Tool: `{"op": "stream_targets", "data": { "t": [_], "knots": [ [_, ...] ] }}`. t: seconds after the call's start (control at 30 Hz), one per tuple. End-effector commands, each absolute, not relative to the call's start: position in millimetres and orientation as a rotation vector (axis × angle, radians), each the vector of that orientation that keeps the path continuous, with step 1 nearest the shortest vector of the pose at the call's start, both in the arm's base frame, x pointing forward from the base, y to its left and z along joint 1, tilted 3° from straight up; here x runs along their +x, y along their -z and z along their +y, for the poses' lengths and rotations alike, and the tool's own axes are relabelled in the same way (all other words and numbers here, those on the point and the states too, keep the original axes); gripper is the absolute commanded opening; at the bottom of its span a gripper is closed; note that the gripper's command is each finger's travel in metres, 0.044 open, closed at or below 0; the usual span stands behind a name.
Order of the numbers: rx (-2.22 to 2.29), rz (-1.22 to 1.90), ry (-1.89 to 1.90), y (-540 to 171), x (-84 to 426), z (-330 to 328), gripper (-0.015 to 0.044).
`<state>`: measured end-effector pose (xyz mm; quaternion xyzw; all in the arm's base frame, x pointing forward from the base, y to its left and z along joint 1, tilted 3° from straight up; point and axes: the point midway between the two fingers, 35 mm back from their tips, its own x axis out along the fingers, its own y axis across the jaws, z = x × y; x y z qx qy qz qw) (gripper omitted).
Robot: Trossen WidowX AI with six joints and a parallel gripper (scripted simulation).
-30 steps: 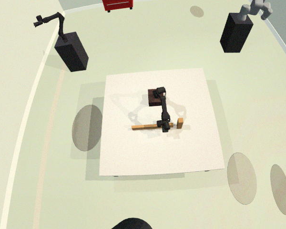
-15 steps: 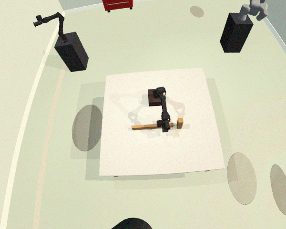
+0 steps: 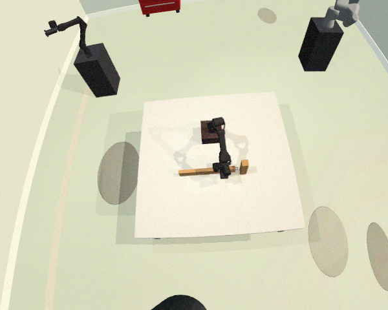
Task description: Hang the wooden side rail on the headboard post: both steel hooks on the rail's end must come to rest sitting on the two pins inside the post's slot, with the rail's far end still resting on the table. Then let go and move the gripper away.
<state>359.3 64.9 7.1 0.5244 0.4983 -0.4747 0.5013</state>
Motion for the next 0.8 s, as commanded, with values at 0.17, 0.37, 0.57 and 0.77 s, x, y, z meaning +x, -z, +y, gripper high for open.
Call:
{"op": "stream_targets", "data": {
  "t": [0.17, 0.37, 0.57, 0.77],
  "knots": [
    [1.284, 1.188, 1.136, -16.1, 362.7, 65.3, 0.0],
    [1.284, 1.188, 1.136, -17.1, 362.6, 65.2, 0.0],
    [1.284, 1.188, 1.136, -18.1, 362.5, 65.2, 0.0],
    [1.284, 1.188, 1.136, -19.1, 362.5, 65.1, 0.0]
  ]
}}
